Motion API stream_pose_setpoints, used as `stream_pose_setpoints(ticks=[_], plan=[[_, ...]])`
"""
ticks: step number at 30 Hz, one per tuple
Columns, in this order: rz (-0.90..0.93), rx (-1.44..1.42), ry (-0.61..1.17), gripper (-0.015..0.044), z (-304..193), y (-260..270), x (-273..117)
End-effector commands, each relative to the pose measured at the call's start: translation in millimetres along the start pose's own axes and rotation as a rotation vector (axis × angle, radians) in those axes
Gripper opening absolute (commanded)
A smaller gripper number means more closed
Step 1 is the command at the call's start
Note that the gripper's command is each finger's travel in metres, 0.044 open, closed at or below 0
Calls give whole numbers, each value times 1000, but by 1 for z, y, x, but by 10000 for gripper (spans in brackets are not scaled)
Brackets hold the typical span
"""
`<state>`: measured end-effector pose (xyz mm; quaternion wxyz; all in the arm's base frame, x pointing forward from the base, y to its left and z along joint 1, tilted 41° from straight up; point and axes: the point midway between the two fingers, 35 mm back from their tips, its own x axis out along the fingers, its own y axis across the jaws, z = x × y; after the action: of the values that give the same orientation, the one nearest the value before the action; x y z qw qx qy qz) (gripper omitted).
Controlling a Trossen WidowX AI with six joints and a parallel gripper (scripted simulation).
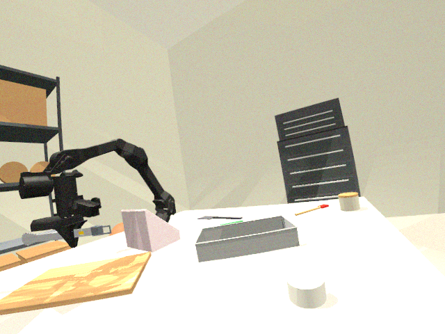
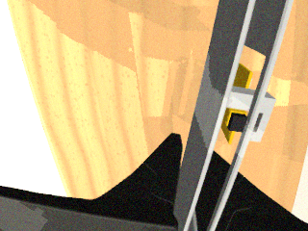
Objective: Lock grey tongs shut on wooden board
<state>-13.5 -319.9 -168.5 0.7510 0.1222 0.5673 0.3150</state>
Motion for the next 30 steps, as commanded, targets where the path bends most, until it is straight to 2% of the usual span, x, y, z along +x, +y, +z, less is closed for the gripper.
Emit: stream_pose_setpoints(ticks=[1, 30], plan=[[1, 4, -4, -150, 1, 0, 7], [1, 4, -4, -150, 3, 4, 54]])
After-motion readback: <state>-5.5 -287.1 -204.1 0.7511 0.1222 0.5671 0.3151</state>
